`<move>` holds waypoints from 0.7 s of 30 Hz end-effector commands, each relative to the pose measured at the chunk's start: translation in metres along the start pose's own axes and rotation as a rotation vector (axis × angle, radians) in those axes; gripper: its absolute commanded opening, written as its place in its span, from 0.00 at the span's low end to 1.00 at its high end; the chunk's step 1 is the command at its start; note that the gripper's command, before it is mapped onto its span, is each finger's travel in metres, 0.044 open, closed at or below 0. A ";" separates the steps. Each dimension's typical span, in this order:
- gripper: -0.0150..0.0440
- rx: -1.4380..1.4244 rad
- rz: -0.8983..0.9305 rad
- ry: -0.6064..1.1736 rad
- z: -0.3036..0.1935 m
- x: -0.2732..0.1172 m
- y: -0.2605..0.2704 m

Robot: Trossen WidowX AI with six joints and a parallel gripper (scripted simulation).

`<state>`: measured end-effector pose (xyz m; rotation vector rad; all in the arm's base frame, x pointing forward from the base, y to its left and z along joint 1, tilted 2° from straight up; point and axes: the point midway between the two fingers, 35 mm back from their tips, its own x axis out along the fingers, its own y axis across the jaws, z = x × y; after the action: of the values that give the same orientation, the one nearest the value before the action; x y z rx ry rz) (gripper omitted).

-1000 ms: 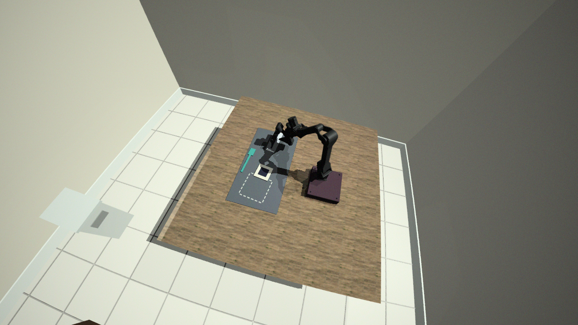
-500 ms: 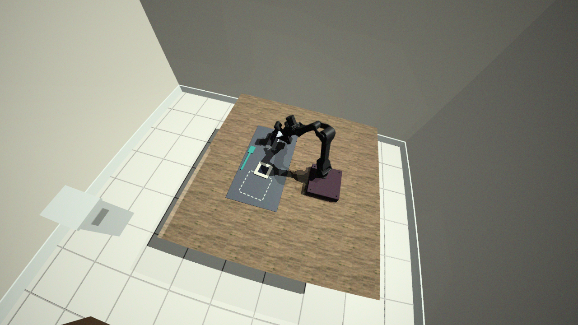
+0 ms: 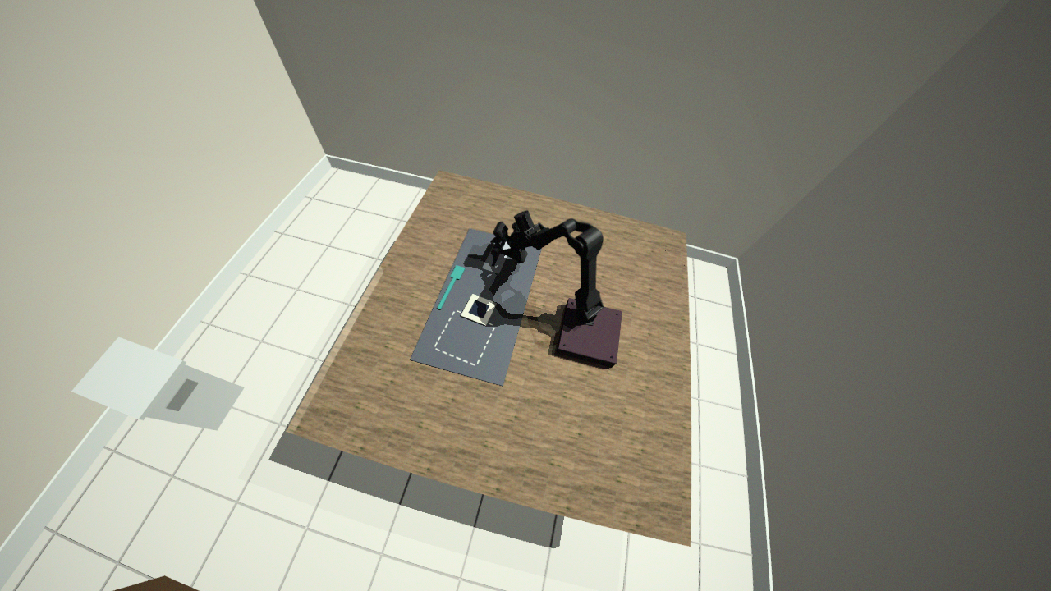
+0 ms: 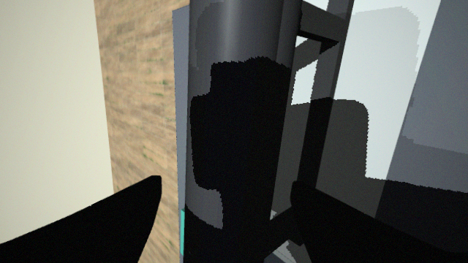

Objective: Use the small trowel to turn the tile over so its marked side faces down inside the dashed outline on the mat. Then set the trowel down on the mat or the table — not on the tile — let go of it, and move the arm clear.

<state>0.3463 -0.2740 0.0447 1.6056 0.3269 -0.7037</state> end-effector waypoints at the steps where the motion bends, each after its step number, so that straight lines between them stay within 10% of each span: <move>1: 0.76 0.003 0.000 -0.002 0.001 0.008 0.001; 11: 0.76 0.004 0.000 -0.001 0.000 0.022 0.000; 21: 0.45 0.004 0.000 -0.001 0.000 0.022 0.000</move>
<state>0.3627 -0.2770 0.0315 1.6063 0.3282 -0.7021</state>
